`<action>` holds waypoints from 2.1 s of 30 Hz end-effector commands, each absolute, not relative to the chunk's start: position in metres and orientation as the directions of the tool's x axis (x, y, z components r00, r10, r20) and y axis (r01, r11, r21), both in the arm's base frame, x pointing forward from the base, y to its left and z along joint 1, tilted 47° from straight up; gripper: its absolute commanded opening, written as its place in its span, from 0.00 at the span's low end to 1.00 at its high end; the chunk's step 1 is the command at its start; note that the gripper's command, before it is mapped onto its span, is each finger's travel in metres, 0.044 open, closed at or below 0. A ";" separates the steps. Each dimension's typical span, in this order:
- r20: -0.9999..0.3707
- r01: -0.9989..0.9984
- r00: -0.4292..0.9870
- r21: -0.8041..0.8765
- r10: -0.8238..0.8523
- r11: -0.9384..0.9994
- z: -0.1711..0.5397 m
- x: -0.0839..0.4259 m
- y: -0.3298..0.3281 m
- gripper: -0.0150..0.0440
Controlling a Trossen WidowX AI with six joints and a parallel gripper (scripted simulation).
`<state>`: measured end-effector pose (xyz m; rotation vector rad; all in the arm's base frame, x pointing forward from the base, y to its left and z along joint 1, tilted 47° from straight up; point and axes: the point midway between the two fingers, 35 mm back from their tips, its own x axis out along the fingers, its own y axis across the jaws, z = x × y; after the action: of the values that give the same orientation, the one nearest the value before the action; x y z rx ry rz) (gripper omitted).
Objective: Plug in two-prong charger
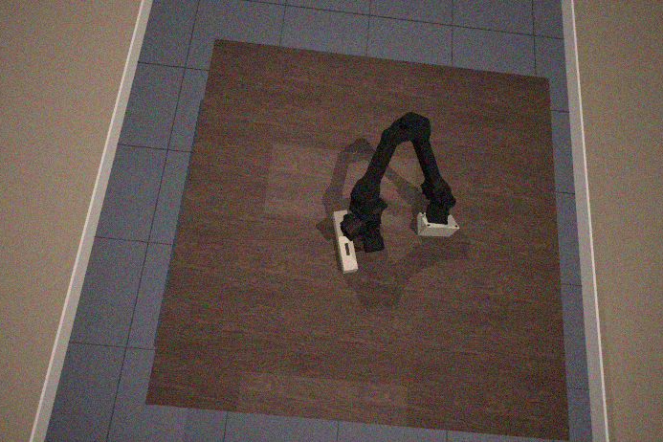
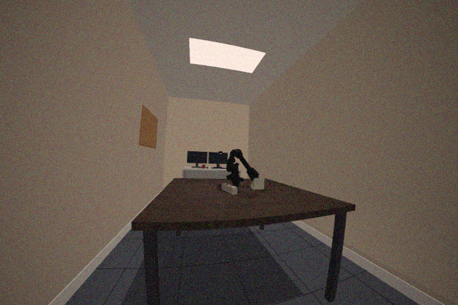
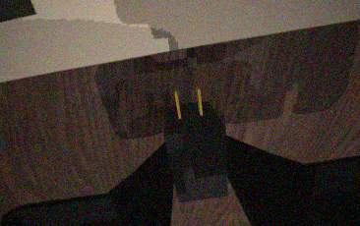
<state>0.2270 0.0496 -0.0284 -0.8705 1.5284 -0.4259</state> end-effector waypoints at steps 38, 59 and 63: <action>-0.678 -0.284 0.051 -0.714 -0.734 0.640 -0.031 0.243 0.053 0.25; -0.678 -0.284 0.051 -0.714 -0.734 0.640 -0.031 0.246 0.054 0.25; -0.678 -0.284 0.051 -0.714 -0.734 0.640 -0.031 0.248 0.054 0.25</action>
<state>0.2462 0.0542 -0.0314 -0.8745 1.5297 -0.4228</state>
